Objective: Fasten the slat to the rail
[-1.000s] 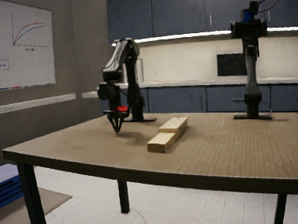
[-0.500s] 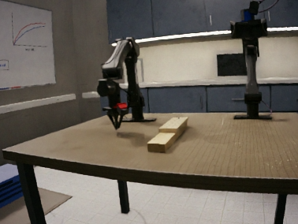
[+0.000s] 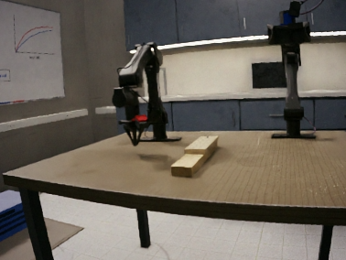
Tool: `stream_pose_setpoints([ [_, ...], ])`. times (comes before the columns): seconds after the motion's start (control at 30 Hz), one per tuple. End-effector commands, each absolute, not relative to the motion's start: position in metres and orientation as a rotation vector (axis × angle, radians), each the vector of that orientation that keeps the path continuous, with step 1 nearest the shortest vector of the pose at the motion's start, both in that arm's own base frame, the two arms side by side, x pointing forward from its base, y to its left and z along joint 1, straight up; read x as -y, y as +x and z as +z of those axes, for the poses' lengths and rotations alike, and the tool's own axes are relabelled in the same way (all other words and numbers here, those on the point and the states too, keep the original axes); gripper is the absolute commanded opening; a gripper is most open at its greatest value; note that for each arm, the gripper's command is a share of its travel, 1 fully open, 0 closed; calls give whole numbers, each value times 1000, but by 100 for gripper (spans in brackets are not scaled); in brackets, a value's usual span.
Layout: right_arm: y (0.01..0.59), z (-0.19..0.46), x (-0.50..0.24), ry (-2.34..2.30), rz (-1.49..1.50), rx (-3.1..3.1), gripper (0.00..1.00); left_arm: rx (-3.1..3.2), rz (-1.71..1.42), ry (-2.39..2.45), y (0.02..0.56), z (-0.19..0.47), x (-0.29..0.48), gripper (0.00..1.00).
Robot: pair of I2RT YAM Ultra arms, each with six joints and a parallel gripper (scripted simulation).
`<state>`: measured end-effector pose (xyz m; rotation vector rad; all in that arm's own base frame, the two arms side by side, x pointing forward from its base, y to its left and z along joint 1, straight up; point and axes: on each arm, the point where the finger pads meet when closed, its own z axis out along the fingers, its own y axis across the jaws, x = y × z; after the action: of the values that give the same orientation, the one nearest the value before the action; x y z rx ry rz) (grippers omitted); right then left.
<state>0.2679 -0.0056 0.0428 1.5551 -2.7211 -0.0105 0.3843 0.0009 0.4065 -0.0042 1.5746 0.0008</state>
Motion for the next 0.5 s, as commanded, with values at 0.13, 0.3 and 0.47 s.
stream_pose_setpoints([
  [0.13,271,63,8,1560,9,2739,12,-1559,0,0,381,412,-1,100],
  [0.3,270,69,8,1559,9,2739,12,-1559,0,0,381,412,-1,100],
  [0.47,269,76,8,1559,9,2738,12,-1559,0,0,381,412,-1,100],
])
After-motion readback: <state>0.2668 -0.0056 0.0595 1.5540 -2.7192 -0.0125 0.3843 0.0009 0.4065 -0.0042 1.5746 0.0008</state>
